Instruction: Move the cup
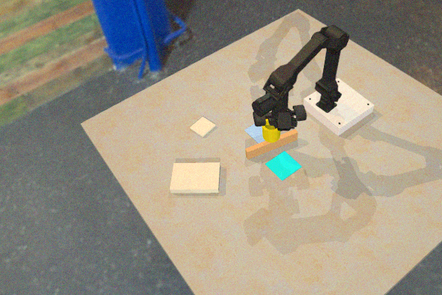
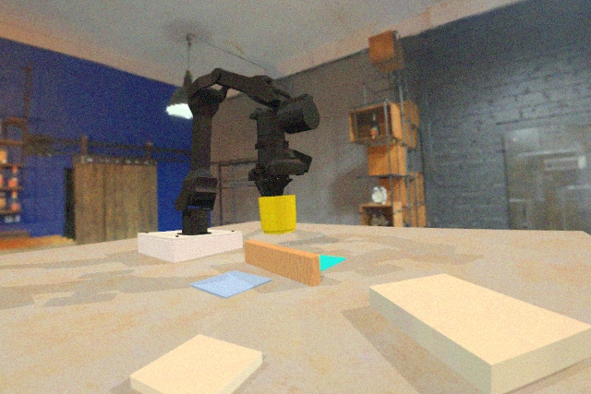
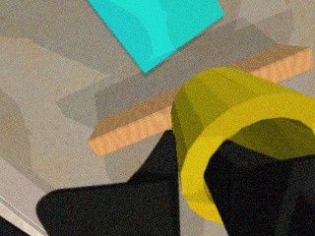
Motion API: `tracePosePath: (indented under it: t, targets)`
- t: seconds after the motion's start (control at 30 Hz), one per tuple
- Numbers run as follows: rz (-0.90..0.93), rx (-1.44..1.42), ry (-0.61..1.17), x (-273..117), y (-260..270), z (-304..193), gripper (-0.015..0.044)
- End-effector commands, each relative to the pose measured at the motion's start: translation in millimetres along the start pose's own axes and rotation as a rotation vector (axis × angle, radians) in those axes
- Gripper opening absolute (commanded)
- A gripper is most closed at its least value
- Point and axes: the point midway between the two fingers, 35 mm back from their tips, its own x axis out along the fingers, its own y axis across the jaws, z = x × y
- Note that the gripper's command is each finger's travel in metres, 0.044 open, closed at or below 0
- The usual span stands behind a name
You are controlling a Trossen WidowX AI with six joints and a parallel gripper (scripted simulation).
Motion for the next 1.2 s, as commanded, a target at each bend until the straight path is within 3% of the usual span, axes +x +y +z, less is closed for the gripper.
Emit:
tracePosePath:
  t: [0.0,1.17]
  targets:
    - [0.006,0.002,-0.003,0,3,9,0.0]
    - [0.008,0.002,-0.009,-4,29,81,0.0]
